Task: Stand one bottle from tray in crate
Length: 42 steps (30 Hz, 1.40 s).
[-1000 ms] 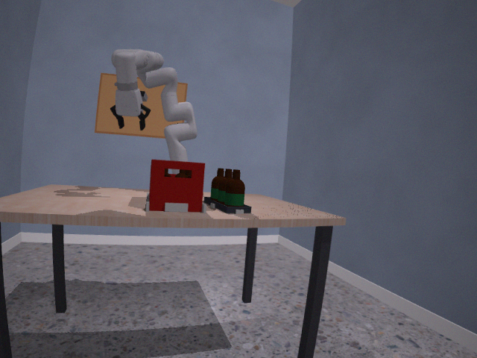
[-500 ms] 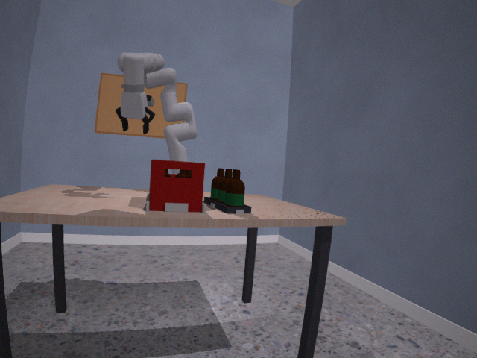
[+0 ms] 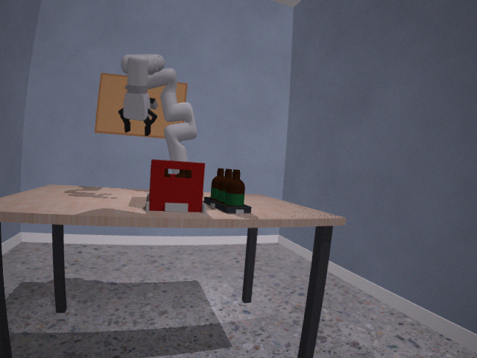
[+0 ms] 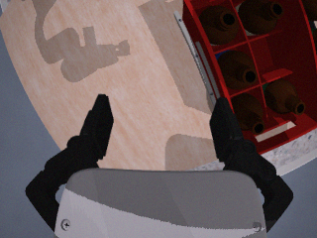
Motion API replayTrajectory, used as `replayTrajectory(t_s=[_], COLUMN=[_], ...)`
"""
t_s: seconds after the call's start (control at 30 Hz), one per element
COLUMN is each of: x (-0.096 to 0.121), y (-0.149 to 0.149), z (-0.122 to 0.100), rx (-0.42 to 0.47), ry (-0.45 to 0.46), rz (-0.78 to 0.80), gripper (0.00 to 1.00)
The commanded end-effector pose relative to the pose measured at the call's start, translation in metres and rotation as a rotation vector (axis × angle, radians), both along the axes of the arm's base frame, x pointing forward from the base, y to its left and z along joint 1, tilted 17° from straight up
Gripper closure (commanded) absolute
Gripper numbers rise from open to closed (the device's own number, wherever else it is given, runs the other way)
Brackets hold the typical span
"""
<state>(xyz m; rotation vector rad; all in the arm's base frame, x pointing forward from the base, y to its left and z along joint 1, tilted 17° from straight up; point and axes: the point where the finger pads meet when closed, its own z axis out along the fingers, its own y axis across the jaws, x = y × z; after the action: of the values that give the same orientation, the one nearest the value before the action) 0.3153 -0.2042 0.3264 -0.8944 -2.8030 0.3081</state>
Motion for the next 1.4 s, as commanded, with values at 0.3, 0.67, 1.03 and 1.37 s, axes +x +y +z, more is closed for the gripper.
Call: replayTrajectory(t_s=[0.3, 0.67, 1.03, 1.37], x=[0.027, 0.043, 0.051, 0.052], y=[0.034, 0.067, 0.092, 0.097], z=[-0.026, -0.046, -0.058, -0.06], rx=[-0.109, -0.136, -0.129, -0.126], ry=[-0.182, -0.327, -0.42, -0.438], rz=[-0.095, -0.159, -0.198, -0.206], gripper=[0.0, 0.0, 0.0, 0.0])
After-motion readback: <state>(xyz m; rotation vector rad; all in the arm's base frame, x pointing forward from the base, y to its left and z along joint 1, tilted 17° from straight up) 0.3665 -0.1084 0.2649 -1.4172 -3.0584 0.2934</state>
